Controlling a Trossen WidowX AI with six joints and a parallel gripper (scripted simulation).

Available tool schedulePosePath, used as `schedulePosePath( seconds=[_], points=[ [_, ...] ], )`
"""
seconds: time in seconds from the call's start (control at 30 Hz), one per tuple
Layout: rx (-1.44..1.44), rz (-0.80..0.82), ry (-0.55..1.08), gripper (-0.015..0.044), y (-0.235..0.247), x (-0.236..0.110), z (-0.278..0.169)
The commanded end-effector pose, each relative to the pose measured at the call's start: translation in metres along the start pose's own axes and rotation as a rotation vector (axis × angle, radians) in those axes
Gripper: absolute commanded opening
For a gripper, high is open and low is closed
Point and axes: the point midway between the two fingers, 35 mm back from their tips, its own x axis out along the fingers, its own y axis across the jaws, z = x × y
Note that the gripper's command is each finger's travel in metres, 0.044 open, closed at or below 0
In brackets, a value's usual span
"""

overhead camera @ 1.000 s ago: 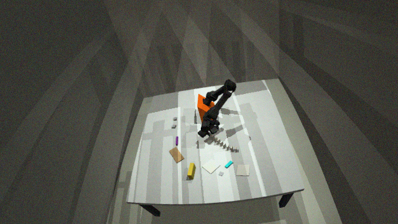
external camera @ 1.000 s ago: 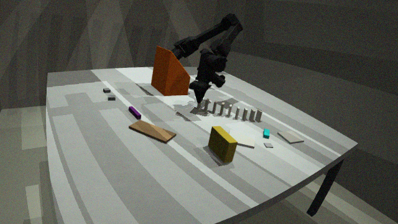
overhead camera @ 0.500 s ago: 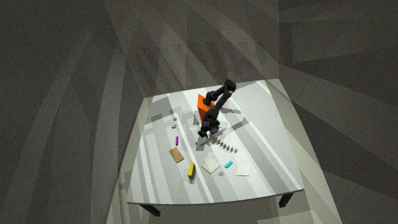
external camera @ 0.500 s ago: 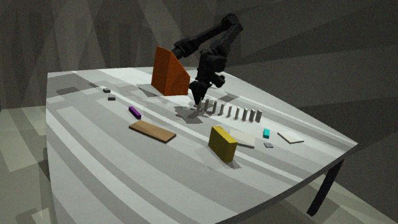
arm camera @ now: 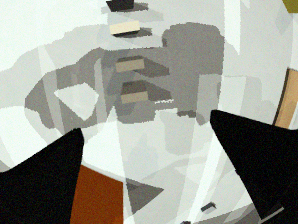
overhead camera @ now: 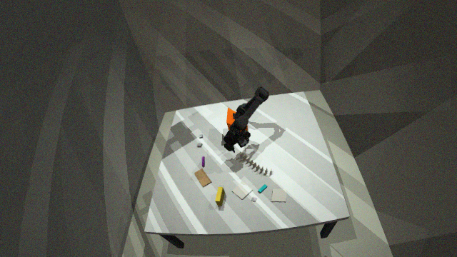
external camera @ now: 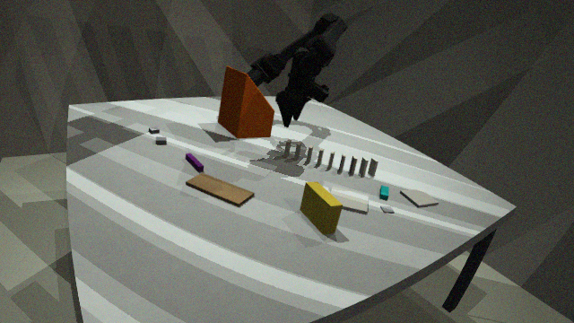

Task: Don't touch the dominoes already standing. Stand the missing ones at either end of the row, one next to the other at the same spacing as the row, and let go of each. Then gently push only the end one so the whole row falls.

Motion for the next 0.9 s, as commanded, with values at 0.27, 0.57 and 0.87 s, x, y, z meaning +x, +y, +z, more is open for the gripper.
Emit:
schedulePosePath(
  seconds=[0.27,0.57,0.87],
  points=[
    [0.037,-0.002,-0.004,0.0387,0.006,-0.056,-0.002],
    [0.858,0.002,-0.005,0.0151,0.003,-0.022,-0.021],
    [1.554,0.007,-0.003,0.0000,0.005,0.005,-0.038]
  ],
)
